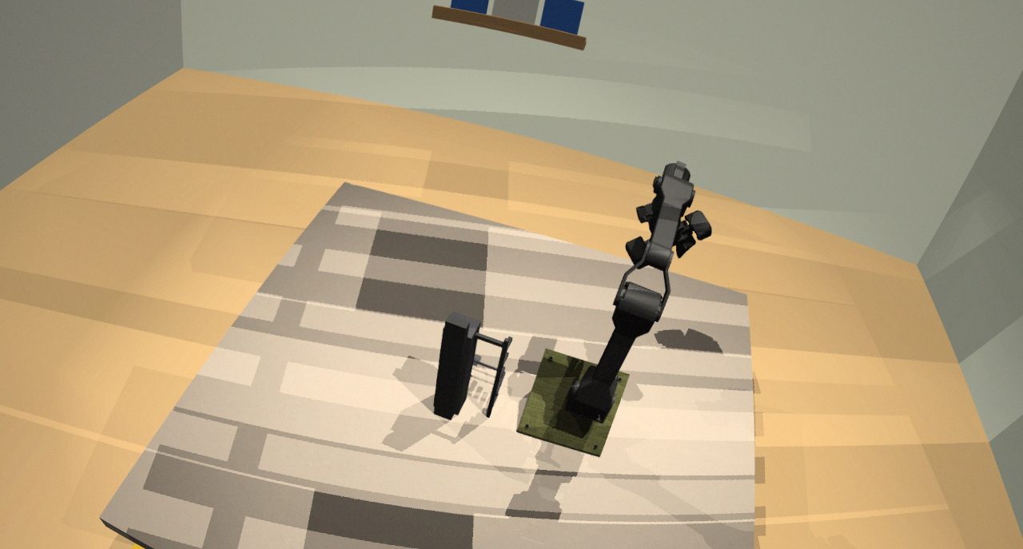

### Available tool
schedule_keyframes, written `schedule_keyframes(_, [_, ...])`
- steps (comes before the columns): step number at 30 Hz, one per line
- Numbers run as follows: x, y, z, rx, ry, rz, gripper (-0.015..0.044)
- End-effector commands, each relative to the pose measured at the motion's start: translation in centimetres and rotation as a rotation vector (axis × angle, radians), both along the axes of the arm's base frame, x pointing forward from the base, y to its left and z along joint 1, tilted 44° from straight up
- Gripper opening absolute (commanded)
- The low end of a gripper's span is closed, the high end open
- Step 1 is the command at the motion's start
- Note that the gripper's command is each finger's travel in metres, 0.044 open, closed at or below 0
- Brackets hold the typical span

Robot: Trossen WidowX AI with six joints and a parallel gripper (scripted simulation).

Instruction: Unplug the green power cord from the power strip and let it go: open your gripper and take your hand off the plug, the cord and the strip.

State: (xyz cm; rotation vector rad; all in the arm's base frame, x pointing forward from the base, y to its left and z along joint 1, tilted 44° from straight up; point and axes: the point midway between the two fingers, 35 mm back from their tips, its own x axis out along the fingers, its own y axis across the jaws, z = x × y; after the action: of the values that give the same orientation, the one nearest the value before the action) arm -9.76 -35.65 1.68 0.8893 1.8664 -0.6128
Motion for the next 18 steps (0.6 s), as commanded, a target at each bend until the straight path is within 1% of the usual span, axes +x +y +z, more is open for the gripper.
schedule_keyframes(1, [7.2,0.4,-1.2,-0.036,-0.062,-0.104,0.0160])
schedule_keyframes(5, [13.7,1.9,-2.0,-0.035,-0.110,-0.203,0.0160])
schedule_keyframes(9, [19.8,4.5,-2.7,-0.005,-0.142,-0.307,0.0160])
schedule_keyframes(18, [30.4,13.7,-3.4,0.123,-0.089,-0.520,0.0160])
